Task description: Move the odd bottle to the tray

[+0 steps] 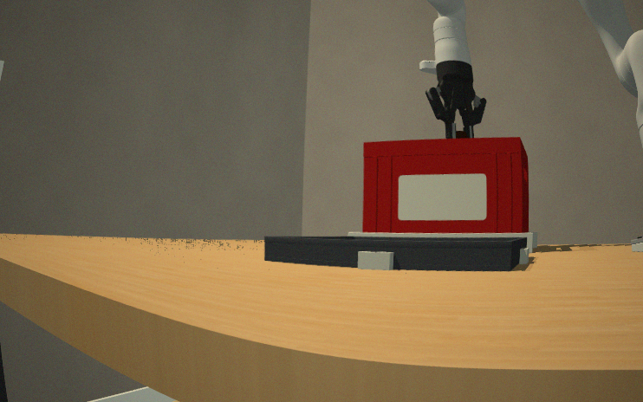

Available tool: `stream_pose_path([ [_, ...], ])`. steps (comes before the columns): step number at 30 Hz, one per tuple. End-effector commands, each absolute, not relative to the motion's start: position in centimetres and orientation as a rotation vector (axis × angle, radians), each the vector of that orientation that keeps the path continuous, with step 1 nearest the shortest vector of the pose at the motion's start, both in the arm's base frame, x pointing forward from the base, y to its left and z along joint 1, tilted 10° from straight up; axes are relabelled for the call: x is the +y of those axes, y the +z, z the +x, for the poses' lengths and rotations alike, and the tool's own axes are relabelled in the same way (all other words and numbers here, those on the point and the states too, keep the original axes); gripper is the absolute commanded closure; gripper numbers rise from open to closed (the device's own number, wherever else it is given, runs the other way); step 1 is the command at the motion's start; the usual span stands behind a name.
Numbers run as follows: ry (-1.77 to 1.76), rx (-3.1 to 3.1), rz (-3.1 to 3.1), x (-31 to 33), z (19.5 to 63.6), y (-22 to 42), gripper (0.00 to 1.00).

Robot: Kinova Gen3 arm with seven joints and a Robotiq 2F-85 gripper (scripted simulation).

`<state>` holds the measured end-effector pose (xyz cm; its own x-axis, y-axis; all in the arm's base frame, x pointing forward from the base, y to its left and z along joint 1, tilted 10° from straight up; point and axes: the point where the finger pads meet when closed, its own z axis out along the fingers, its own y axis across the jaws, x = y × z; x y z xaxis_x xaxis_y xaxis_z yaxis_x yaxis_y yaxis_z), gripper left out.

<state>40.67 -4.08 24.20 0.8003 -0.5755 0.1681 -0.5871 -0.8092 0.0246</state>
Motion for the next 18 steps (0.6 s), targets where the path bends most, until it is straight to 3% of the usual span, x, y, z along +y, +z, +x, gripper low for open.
stream_pose_path([
  [1, 0.241, -0.940, 2.911, -4.0, 40.7, 24.6, 1.00],
  [18, 0.241, -0.940, 2.911, -3.8, 40.5, 26.3, 1.00],
])
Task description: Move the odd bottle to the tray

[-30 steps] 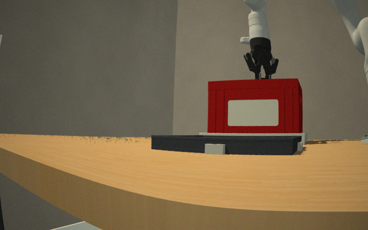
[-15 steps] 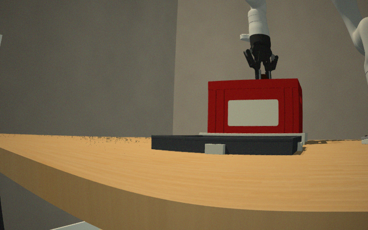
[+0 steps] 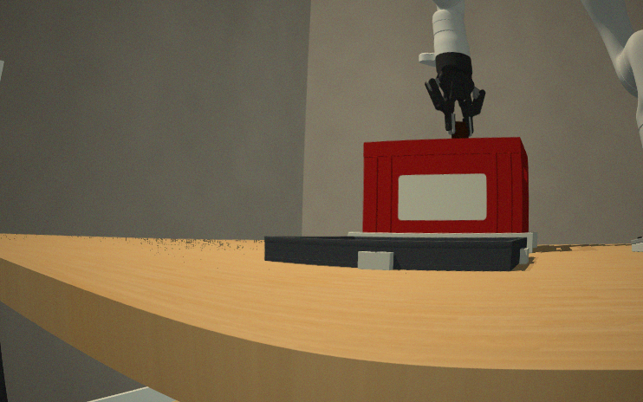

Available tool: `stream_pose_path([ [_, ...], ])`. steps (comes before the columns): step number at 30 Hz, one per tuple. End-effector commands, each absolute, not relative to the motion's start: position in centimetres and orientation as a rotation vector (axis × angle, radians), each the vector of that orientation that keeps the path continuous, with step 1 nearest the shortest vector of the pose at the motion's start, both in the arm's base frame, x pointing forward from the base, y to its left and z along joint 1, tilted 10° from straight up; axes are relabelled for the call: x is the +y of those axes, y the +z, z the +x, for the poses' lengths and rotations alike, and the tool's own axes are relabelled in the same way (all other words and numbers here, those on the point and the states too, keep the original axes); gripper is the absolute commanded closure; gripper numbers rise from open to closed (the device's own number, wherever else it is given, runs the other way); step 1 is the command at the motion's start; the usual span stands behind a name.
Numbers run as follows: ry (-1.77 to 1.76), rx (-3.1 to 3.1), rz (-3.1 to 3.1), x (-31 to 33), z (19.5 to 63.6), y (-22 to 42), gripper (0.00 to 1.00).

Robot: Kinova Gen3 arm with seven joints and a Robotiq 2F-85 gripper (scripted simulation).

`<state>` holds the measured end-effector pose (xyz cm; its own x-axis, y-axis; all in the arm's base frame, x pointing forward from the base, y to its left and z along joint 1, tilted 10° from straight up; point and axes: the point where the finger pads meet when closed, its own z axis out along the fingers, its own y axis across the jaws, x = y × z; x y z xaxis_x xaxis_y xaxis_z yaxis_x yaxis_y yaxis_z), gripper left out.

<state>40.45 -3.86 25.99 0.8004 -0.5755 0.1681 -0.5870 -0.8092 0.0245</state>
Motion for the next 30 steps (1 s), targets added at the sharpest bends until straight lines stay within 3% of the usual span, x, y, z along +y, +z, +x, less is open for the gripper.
stream_pose_path([
  [1, 0.241, -0.940, 2.911, -3.79, 40.51, 26.35, 1.00],
  [30, 0.241, -0.940, 2.911, -3.72, 40.43, 26.95, 1.00],
])
